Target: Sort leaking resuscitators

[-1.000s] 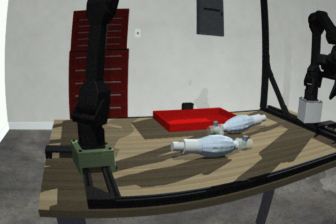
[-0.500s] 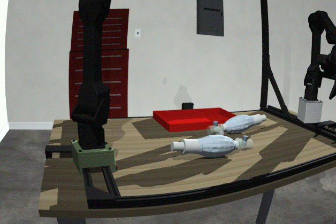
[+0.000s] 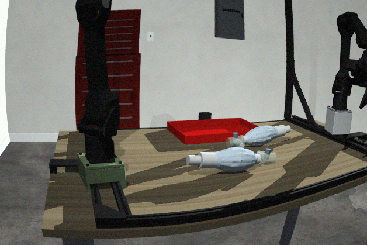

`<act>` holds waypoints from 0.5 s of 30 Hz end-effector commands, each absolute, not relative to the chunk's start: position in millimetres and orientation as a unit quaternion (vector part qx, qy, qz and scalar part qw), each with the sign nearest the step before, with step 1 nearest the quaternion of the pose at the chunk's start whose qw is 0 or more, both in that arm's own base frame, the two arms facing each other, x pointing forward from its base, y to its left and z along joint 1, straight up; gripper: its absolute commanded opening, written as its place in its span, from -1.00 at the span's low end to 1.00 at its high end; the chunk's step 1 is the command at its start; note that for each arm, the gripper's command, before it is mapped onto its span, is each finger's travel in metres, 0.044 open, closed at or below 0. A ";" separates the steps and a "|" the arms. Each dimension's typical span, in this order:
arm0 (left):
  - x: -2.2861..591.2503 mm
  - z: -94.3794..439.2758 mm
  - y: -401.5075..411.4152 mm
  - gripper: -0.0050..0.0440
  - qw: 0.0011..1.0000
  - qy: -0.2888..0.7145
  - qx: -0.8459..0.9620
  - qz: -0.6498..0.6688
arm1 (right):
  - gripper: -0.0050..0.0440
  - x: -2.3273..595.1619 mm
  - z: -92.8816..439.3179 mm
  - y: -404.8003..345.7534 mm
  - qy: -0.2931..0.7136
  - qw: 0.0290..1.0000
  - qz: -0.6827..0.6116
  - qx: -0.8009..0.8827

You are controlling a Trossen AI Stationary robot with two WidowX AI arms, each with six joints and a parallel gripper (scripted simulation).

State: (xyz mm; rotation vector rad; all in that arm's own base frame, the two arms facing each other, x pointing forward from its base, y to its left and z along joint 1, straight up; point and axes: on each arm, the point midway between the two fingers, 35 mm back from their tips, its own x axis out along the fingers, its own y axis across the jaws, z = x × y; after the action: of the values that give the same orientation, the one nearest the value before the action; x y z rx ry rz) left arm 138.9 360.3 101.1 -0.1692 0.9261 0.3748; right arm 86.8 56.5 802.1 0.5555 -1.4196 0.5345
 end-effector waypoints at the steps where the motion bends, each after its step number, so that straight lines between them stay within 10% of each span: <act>1: 139.3 100.3 359.7 1.00 0.874 0.444 -0.082 0.178 | -0.80 69.3 803.9 45.0 -0.656 0.675 0.232 0.245; 15: 139.3 100.3 359.7 1.00 0.874 0.444 -0.082 0.178 | -0.80 15.9 803.8 10.8 -0.716 0.624 0.206 0.237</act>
State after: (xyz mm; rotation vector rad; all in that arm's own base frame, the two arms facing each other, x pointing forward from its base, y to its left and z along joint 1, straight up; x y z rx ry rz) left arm 139.2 360.2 100.6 -0.1700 0.9266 0.3734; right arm 15.4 8.9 804.2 0.5547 -1.6395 0.4745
